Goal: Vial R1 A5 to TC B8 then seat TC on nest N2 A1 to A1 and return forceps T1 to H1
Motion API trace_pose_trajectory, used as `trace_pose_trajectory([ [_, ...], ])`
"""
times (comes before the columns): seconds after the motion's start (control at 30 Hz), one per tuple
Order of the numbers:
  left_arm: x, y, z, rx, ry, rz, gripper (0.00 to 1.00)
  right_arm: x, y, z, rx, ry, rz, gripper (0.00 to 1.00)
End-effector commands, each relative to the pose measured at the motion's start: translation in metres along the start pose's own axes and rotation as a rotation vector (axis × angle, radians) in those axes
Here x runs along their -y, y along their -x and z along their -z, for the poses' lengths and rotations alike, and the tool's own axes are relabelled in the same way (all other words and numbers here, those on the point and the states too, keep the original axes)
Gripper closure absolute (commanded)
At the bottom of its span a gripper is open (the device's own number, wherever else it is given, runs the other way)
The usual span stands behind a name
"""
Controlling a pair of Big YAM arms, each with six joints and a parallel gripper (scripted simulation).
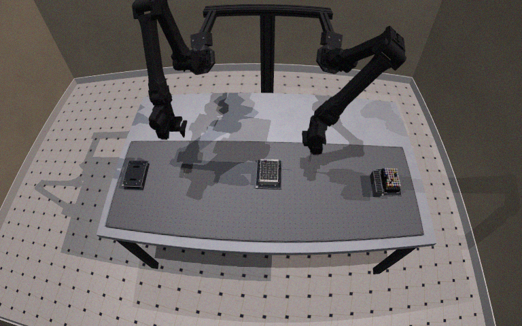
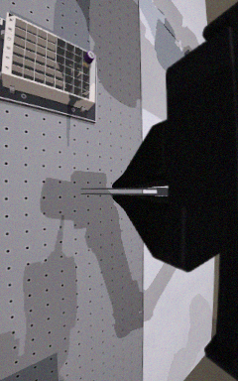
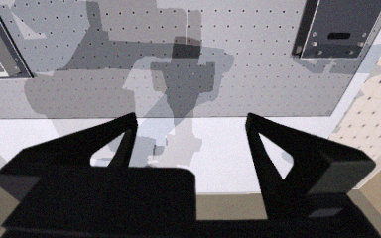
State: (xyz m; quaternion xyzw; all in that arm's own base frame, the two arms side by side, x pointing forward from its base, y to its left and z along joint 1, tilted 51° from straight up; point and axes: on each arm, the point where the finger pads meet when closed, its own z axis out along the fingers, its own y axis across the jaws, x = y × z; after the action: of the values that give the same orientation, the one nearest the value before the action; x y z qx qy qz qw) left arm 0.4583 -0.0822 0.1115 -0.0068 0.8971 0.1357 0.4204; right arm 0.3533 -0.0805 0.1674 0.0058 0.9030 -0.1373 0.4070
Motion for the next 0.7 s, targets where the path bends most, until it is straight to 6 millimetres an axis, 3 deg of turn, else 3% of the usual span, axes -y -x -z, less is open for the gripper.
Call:
trace_pose_trajectory([
  [0.0, -0.011, 0.006, 0.003, 0.019, 0.004, 0.0, 0.93, 0.001, 0.008, 0.003, 0.017, -0.001, 0.013, 0.0],
  [0.23, -0.023, 0.006, 0.003, 0.014, 0.005, -0.003, 0.93, 0.001, 0.008, 0.003, 0.017, -0.001, 0.013, 0.0],
  [0.33, -0.019, 0.0, 0.0, -0.001, -0.001, -0.018, 0.93, 0.001, 0.008, 0.003, 0.017, -0.001, 0.013, 0.0],
  [0.67, -0.041, 0.004, 0.003, 0.004, 0.006, -0.009, 0.93, 0.001, 0.008, 0.003, 0.017, -0.001, 0.013, 0.0],
])
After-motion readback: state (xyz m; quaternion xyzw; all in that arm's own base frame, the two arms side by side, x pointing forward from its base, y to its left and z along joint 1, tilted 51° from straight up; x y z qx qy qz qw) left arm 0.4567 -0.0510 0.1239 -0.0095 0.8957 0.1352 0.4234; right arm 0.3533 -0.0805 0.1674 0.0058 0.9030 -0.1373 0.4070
